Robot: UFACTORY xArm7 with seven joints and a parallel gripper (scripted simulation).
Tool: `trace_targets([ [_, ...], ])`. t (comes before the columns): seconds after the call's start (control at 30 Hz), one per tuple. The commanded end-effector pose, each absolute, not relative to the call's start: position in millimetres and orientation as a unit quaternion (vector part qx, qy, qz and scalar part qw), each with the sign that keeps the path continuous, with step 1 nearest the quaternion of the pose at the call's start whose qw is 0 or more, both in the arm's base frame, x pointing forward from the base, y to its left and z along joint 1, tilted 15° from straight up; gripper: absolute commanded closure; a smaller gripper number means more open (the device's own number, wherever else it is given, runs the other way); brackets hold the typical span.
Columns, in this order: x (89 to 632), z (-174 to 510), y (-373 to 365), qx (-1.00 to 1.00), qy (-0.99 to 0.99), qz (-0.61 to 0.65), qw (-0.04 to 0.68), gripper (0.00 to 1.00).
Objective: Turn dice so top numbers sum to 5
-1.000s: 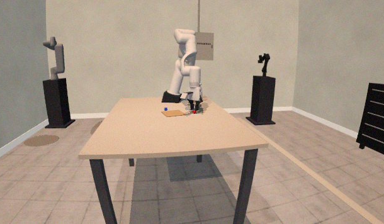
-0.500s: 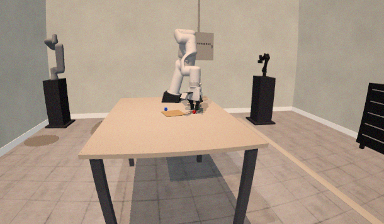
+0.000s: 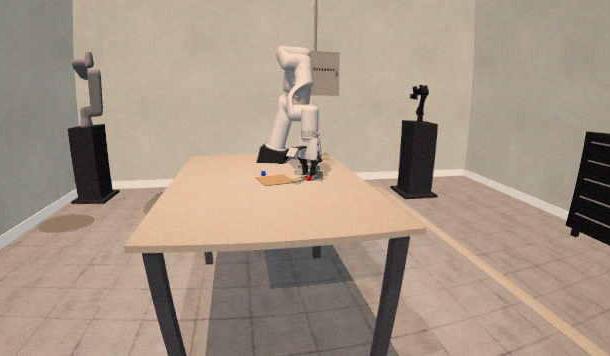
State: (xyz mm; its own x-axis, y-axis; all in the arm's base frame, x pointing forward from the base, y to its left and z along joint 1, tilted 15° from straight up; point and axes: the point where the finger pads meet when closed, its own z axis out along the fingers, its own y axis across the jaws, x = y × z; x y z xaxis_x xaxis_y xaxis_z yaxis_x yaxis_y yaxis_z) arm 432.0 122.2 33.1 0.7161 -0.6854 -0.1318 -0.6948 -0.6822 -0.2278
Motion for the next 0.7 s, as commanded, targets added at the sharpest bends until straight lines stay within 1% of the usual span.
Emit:
trace_targets([
  [0.0,433.4,34.1,121.9,-0.917,0.377,0.016,0.132,0.64],
  [0.67,434.5,18.2,126.1,-0.917,0.377,0.016,0.132,0.64],
])
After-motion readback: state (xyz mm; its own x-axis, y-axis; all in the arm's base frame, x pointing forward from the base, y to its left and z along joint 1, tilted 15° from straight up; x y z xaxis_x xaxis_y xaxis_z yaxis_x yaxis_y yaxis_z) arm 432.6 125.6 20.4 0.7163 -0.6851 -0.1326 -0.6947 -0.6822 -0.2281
